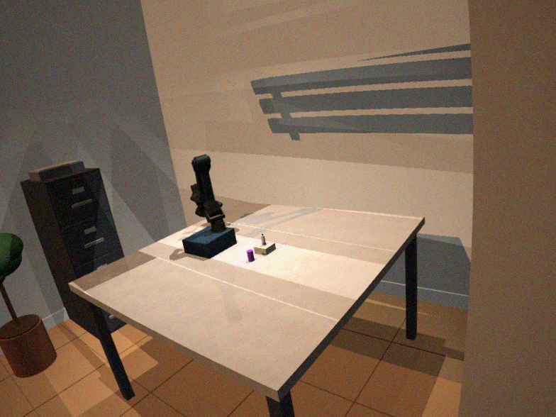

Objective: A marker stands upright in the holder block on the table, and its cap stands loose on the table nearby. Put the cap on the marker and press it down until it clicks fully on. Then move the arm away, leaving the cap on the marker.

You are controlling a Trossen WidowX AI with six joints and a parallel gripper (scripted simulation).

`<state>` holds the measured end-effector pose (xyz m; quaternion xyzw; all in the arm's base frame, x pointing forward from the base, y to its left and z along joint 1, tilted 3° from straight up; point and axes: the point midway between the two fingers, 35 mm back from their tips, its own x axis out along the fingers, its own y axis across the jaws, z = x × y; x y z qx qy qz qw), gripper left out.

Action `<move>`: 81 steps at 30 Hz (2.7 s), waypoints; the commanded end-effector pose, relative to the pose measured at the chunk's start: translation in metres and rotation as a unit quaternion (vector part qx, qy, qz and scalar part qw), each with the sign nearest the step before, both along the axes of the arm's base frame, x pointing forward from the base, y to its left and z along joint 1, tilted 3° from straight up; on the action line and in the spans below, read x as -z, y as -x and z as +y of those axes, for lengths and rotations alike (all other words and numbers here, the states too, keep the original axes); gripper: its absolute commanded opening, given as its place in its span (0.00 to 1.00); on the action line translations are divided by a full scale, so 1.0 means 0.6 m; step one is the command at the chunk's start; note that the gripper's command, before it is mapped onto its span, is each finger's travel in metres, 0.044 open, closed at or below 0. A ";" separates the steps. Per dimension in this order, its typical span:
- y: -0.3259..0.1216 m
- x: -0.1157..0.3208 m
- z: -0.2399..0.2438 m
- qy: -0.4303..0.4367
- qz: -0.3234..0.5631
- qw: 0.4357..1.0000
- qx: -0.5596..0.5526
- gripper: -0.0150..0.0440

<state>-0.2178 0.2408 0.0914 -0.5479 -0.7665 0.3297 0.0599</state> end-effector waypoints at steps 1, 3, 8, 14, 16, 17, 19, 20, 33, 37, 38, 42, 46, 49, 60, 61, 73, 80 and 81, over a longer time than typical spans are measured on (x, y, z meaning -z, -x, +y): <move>-0.002 0.001 0.003 0.002 0.000 1.000 0.004 0.89; -0.023 0.005 0.028 0.014 -0.002 0.999 0.034 0.80; -0.119 0.022 0.109 0.062 -0.001 0.987 0.149 0.67; -0.263 0.042 0.172 0.121 0.014 0.950 0.287 0.67; -0.315 0.048 0.183 0.141 0.022 0.932 0.333 0.67; -0.342 0.051 0.186 0.151 0.028 0.922 0.355 0.67; -0.396 0.057 0.188 0.169 0.039 0.900 0.400 0.67; -0.424 0.059 0.187 0.178 0.046 0.888 0.422 0.67; -0.746 0.083 0.049 0.270 0.170 0.667 0.673 0.67; -0.819 0.086 -0.033 0.285 0.221 0.578 0.732 0.67; -0.834 0.086 -0.056 0.288 0.234 0.555 0.745 0.67; -0.882 0.086 -0.154 0.290 0.290 0.453 0.792 0.67; -0.906 0.084 -0.257 0.280 0.349 0.342 0.826 0.67; -0.911 0.081 -0.334 0.267 0.391 0.257 0.842 0.67; -0.837 0.053 -0.585 0.209 0.524 -0.025 0.825 0.67; -0.825 0.050 -0.602 0.201 0.536 -0.051 0.818 0.67; -0.795 0.100 -0.642 0.179 0.563 -0.110 0.799 0.67; -0.795 0.127 -0.641 0.179 0.563 -0.111 0.799 0.67; -0.795 0.129 -0.641 0.179 0.563 -0.111 0.799 0.67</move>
